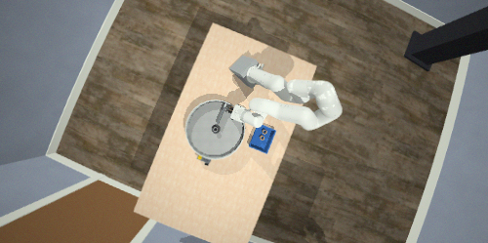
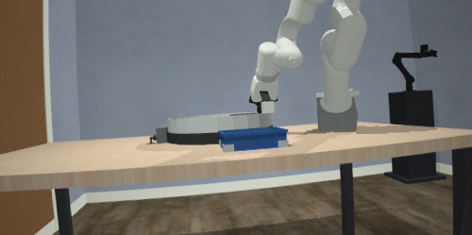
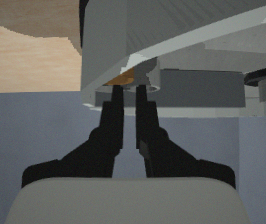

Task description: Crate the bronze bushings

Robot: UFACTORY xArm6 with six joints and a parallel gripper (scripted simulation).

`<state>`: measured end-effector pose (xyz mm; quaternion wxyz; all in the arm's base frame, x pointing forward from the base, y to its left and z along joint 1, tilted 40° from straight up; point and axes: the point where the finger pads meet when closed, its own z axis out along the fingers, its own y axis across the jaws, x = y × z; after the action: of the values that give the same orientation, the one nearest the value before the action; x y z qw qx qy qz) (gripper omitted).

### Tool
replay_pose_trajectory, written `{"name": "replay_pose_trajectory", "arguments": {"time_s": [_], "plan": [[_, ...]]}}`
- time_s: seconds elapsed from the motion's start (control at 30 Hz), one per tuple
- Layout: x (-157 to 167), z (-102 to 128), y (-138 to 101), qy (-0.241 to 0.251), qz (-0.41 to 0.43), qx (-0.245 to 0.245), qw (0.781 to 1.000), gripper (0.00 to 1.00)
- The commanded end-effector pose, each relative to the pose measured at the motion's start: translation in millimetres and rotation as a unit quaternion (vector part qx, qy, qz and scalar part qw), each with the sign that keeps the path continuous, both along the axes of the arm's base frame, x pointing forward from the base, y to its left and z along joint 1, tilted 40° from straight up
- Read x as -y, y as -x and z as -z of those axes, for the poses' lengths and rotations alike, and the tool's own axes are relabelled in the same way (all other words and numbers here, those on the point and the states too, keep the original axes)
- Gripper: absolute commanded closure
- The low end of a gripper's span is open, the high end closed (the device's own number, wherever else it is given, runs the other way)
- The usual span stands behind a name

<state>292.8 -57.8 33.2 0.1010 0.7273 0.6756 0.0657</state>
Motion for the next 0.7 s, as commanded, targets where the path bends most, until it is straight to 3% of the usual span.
{"name": "replay_pose_trajectory", "arguments": {"time_s": [0.0, 0.67], "plan": [[0.3, -0.5, -0.7, 0.0, 0.0, 0.001, 1.0, 0.9], [-6.2, 7.9, -3.1, 0.0, 0.0, 0.001, 1.0, 0.9]]}}
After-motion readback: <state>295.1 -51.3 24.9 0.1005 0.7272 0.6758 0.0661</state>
